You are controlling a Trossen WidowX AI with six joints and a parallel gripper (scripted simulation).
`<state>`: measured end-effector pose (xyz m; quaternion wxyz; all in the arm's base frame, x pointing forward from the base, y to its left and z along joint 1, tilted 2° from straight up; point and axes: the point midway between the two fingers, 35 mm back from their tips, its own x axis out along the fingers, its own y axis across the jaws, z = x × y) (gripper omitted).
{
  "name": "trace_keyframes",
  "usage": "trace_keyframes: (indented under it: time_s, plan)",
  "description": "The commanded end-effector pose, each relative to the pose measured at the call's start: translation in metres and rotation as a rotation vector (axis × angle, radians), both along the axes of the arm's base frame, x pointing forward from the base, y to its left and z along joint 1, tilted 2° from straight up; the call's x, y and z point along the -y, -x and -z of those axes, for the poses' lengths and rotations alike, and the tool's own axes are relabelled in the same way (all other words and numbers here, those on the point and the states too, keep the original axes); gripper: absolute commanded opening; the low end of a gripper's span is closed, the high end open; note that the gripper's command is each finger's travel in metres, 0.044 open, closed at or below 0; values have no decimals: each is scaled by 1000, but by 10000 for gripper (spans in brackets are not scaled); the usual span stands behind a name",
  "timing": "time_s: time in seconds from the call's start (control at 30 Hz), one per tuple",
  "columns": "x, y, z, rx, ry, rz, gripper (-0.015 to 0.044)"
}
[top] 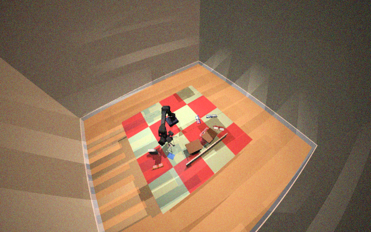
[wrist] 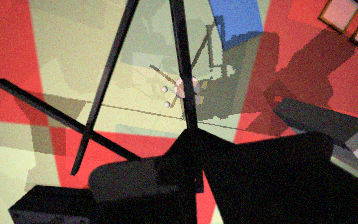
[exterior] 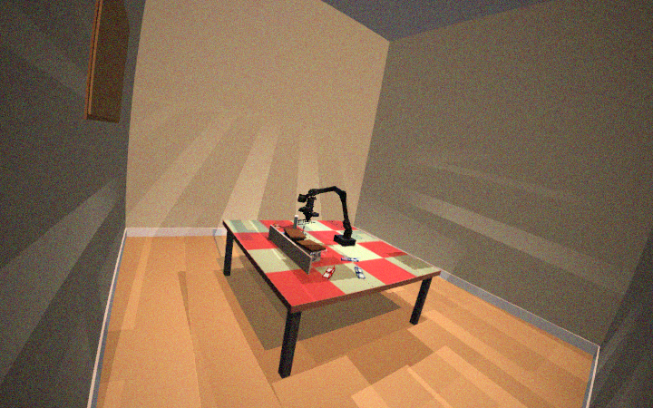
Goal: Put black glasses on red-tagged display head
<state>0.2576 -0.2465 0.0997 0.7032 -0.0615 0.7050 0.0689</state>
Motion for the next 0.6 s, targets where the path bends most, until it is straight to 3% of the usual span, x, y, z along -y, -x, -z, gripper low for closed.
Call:
trace_keyframes:
  time_s: [0.0,0.3,0.57]
  plan:
    - [21,9,-1,1,10,30,0]
    - [42,21,3,-1,11,67,0]
    - [43,20,37,-1,11,67,0]
